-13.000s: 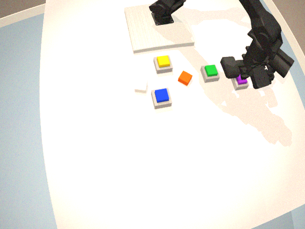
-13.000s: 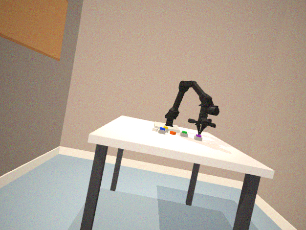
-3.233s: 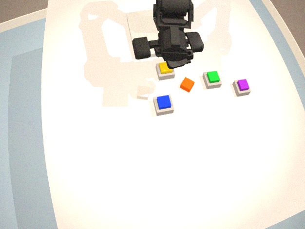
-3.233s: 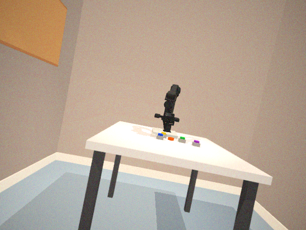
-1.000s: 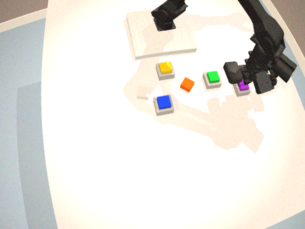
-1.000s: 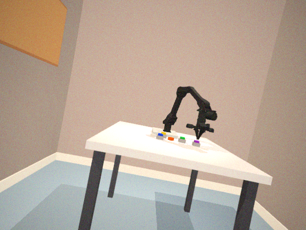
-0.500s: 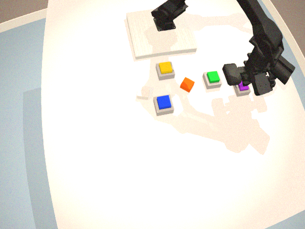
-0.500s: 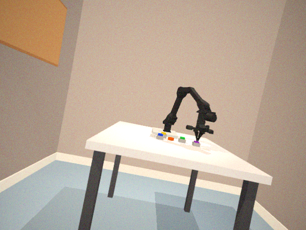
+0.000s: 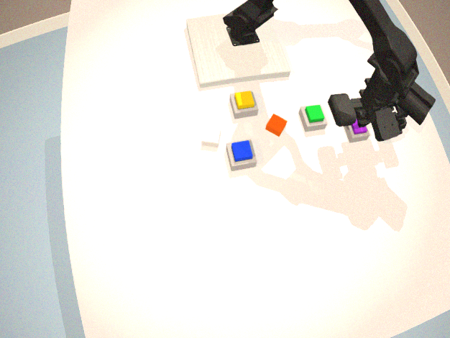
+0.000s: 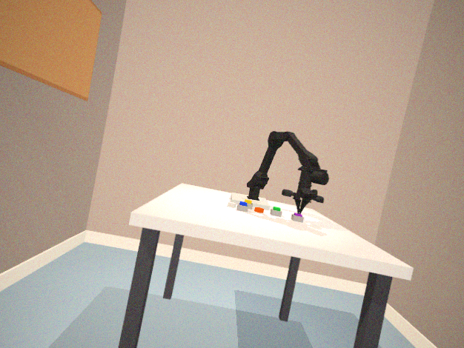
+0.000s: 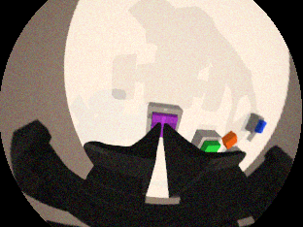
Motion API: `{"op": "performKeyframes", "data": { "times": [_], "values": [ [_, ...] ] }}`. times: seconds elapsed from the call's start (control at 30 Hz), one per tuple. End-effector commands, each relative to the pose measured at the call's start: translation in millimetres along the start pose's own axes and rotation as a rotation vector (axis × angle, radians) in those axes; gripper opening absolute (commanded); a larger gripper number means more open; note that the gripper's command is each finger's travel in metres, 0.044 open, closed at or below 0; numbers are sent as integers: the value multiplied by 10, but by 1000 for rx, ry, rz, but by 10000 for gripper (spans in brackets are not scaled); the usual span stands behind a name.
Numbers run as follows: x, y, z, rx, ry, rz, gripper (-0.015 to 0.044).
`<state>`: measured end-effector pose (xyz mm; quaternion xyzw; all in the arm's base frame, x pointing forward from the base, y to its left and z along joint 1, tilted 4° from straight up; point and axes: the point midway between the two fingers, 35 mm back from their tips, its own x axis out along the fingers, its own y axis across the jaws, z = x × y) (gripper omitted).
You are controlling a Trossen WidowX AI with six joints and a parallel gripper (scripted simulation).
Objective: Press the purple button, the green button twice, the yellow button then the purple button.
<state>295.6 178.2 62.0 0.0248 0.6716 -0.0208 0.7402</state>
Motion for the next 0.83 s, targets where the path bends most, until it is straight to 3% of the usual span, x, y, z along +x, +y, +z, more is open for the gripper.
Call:
{"op": "performKeyframes", "data": {
  "times": [0.0, 0.1, 0.2, 0.4, 0.57, 0.77, 0.8],
  "values": [
    [24, -21, -16, -4, 4, -10, 20],
    [-24, -1, 0, 0, 0, -1, 20],
    [-279, -15, -12, -4, 4, -9, 20],
    [-304, -17, -14, -4, 4, -9, 20],
    [-884, 88, -407, -4, 9, -8, 151],
    [-917, 90, -432, -4, 9, -8, 309],
    [-917, 90, -432, -4, 9, -8, 309]
  ]
}}
